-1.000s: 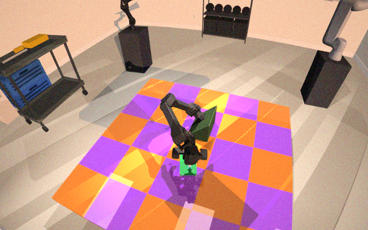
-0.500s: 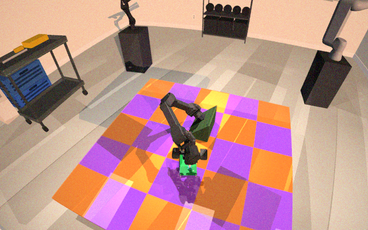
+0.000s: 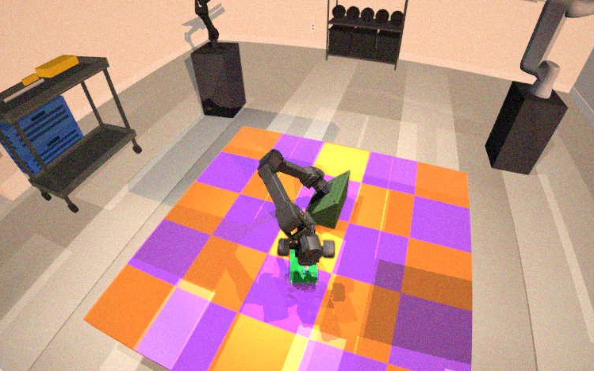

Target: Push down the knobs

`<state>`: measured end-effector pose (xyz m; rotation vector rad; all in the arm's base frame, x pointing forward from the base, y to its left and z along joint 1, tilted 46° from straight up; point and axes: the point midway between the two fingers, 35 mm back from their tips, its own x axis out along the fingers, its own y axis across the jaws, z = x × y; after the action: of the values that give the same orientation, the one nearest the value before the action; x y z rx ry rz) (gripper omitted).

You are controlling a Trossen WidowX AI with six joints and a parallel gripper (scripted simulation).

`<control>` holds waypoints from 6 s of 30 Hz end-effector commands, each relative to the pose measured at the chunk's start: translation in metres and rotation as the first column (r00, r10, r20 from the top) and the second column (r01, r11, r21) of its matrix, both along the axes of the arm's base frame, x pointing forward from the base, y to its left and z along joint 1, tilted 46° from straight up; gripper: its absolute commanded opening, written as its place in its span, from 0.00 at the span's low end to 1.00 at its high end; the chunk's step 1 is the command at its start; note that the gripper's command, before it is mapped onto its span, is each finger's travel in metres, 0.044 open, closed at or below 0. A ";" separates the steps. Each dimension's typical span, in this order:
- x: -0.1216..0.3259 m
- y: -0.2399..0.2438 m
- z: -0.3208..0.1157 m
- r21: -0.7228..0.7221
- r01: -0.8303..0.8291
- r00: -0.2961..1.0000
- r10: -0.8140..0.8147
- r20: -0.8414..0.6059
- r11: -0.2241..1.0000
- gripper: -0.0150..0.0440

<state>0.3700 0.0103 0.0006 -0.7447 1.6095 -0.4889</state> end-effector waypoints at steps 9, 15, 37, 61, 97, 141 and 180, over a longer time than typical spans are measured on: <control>0.000 -0.012 -0.009 -0.007 0.013 1.000 -0.013 -0.006 1.000 0.25; -0.001 -0.014 -0.011 -0.007 0.013 1.000 -0.013 -0.006 1.000 0.25; -0.001 -0.019 -0.016 -0.007 0.013 1.000 -0.013 -0.006 1.000 0.25; -0.002 -0.026 -0.023 -0.007 0.013 1.000 -0.013 -0.006 1.000 0.25; -0.002 -0.031 -0.027 -0.008 0.013 1.000 -0.013 -0.006 1.000 0.25; -0.002 -0.032 -0.029 -0.008 0.013 1.000 -0.013 -0.006 1.000 0.25; -0.002 -0.030 -0.026 -0.007 0.013 1.000 -0.013 -0.006 1.000 0.25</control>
<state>0.3671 -0.0037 -0.0149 -0.7621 1.5945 -0.4678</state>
